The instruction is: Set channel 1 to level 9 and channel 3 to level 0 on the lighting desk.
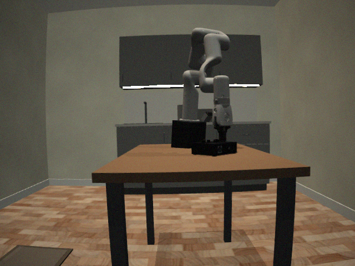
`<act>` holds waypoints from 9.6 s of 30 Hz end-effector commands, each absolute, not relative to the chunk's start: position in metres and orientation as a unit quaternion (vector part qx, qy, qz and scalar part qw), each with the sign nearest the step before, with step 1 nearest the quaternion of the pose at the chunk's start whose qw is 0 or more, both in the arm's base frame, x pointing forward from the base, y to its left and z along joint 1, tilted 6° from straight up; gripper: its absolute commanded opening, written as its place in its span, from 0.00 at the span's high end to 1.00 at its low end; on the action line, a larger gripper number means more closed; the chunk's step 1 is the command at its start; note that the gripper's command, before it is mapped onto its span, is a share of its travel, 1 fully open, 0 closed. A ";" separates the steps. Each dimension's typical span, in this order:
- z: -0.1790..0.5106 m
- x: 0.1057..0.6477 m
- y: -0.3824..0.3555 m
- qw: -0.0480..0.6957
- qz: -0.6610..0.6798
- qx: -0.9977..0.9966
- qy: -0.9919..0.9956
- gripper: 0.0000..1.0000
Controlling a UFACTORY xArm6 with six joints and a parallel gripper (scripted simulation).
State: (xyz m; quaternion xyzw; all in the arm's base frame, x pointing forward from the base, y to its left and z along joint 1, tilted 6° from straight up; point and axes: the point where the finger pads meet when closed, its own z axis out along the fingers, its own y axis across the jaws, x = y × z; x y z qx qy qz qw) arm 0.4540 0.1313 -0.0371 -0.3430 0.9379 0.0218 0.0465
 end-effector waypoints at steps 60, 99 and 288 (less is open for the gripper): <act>-0.037 0.450 0.127 0.048 0.022 -0.343 0.938 1.00; -0.039 0.436 0.115 0.048 0.022 -0.343 0.938 1.00; 0.077 0.412 0.094 0.048 0.022 -0.343 0.938 0.00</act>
